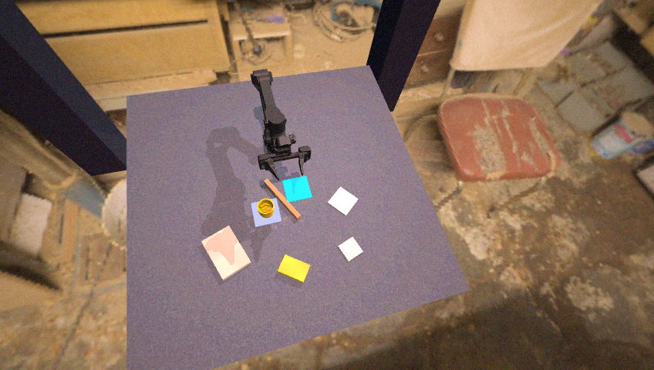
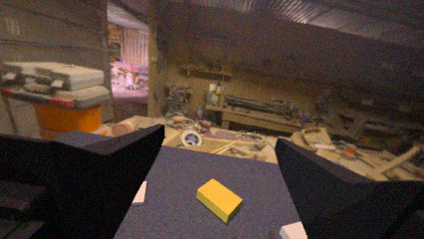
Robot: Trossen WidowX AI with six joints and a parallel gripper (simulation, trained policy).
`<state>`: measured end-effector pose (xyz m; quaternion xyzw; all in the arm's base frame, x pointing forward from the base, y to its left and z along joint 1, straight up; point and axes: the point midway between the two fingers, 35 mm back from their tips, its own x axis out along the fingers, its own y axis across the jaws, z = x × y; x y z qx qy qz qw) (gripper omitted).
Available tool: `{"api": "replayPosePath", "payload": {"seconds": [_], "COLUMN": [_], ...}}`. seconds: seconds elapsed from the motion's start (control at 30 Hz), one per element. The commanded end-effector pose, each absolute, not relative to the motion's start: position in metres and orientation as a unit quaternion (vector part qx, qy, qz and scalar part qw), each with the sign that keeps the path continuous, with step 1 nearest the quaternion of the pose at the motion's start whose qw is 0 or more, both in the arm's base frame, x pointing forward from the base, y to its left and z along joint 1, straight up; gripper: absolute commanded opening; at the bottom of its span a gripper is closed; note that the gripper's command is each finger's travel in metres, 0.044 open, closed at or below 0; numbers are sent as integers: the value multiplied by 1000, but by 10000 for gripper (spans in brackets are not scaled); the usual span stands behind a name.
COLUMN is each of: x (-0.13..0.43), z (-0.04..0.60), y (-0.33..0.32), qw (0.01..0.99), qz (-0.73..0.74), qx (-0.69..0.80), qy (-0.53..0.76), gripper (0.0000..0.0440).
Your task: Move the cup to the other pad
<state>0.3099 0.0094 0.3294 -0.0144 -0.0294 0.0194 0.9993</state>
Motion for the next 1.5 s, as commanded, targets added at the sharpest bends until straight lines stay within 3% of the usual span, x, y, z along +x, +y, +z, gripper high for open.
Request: {"api": "replayPosePath", "payload": {"seconds": [0.0,0.33,0.4,0.9,1.47], "x": [310,317,319,336,348], "z": [329,320,317,299,277], "y": [9,10,11,32,48], "qw": [999,1000,999,988,957], "qz": [17,7,7,24,15], "qx": [-13,8,13,60,100], "qy": [-27,23,37,144,271], "gripper": [374,111,81,144,138]}}
